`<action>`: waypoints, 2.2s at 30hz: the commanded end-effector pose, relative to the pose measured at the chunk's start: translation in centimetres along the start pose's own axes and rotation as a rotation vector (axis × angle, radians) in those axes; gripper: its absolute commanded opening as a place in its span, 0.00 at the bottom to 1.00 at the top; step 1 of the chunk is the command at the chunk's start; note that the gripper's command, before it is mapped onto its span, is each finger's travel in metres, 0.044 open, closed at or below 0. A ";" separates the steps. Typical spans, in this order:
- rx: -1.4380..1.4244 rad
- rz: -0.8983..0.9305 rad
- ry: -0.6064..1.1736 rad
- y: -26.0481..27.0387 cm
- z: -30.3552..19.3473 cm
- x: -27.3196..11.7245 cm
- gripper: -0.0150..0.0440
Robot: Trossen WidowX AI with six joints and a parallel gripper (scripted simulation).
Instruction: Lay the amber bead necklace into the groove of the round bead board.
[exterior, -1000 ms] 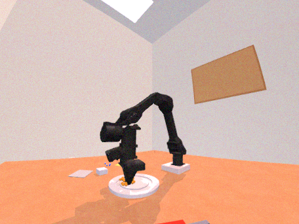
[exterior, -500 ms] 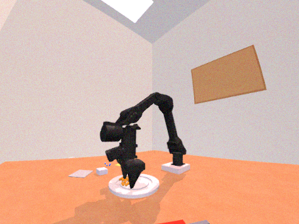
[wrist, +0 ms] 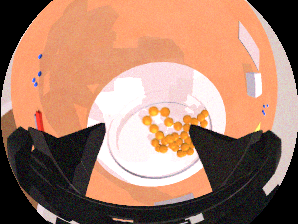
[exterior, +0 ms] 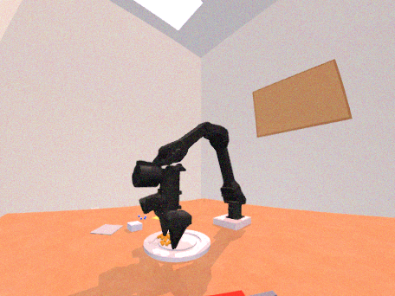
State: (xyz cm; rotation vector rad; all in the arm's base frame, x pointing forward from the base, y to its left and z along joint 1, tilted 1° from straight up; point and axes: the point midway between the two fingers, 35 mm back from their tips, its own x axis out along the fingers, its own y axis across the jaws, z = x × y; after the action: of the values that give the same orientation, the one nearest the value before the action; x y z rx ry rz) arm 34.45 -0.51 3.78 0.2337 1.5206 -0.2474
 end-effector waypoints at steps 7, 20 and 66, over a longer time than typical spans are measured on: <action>0.004 0.003 0.003 0.0 0.0 0.0 1.00; 0.004 0.003 0.003 0.0 0.0 0.0 1.00; -0.969 -0.002 -0.002 -1.6 1.7 -2.1 0.55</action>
State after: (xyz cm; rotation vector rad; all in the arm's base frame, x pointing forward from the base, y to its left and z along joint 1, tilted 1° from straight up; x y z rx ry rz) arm 35.45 -2.55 6.12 -0.5360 1.4808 0.4940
